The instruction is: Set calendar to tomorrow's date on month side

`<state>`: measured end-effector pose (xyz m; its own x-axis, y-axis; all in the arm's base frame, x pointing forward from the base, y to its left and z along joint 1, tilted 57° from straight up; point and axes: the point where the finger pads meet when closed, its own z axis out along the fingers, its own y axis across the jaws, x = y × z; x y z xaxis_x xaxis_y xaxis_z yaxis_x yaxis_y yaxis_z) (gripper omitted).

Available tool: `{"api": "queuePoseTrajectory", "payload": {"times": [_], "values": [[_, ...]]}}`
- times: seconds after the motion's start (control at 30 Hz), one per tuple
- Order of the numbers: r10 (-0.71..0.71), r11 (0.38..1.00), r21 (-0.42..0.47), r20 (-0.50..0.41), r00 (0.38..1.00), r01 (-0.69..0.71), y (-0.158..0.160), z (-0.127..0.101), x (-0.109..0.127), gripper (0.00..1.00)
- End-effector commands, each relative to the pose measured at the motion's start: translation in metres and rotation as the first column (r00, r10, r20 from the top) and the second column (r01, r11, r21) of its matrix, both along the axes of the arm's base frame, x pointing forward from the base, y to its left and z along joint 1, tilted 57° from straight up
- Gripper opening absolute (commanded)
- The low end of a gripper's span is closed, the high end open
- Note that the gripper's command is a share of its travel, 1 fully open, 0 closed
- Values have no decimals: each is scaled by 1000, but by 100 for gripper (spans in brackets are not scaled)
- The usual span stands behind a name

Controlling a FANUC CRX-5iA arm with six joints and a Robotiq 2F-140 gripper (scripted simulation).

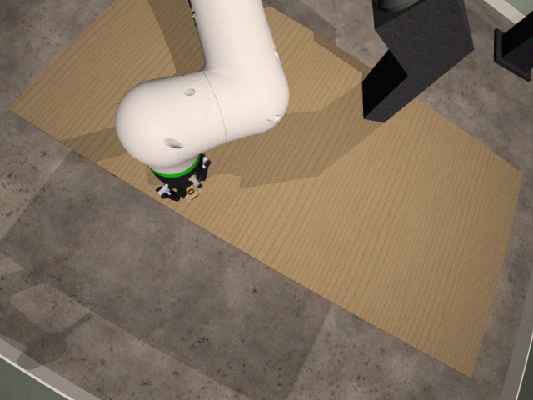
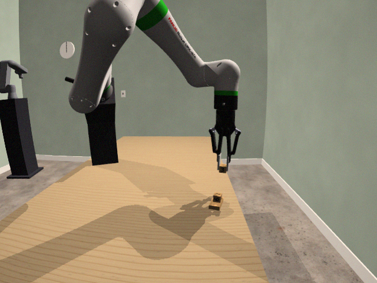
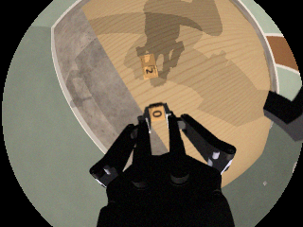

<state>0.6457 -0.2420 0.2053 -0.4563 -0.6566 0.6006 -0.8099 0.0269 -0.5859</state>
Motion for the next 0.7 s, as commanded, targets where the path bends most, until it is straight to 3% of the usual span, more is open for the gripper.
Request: {"api": "queuePoseTrajectory", "payload": {"times": [0.0, 0.67], "values": [[0, 1000, 0, 0, 1000, 0, 0, 0, 0, 24], [0, 1000, 0, 0, 1000, 0, -50, -35, 25, 24]]}}
